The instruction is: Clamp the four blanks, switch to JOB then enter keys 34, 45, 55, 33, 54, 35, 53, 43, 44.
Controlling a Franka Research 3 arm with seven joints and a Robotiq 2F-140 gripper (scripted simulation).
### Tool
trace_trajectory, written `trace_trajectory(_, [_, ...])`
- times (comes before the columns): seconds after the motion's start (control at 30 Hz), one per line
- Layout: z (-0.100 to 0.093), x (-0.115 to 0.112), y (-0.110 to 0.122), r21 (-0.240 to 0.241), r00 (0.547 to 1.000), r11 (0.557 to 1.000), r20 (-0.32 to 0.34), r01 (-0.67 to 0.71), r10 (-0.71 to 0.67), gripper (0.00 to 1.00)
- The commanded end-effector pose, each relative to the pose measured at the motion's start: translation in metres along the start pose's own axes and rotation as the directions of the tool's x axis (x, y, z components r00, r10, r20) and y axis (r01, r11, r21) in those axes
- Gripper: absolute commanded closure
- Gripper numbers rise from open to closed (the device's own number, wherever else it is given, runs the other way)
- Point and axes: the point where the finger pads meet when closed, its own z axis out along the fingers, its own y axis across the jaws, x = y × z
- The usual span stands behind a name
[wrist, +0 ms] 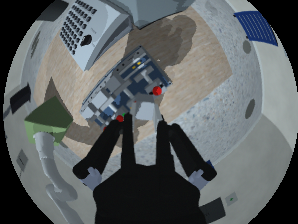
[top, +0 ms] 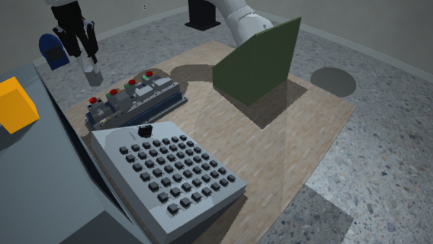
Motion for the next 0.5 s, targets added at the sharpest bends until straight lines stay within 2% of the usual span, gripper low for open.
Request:
trace_trajectory(0.0, [-0.001,0.038,-0.009,0.006,0.961,0.961,-0.008,-0.275,0.275,1.00])
trace_trajectory(0.2, [0.001,0.078,-0.028,0.010,0.911,0.911,-0.005,-0.413,0.413,1.00])
trace_trajectory(0.4, [0.002,0.086,-0.032,0.016,0.837,0.837,-0.003,-0.547,0.547,1.00])
trace_trajectory(0.47, [0.002,0.086,-0.032,0.016,0.837,0.837,-0.003,-0.547,0.547,1.00])
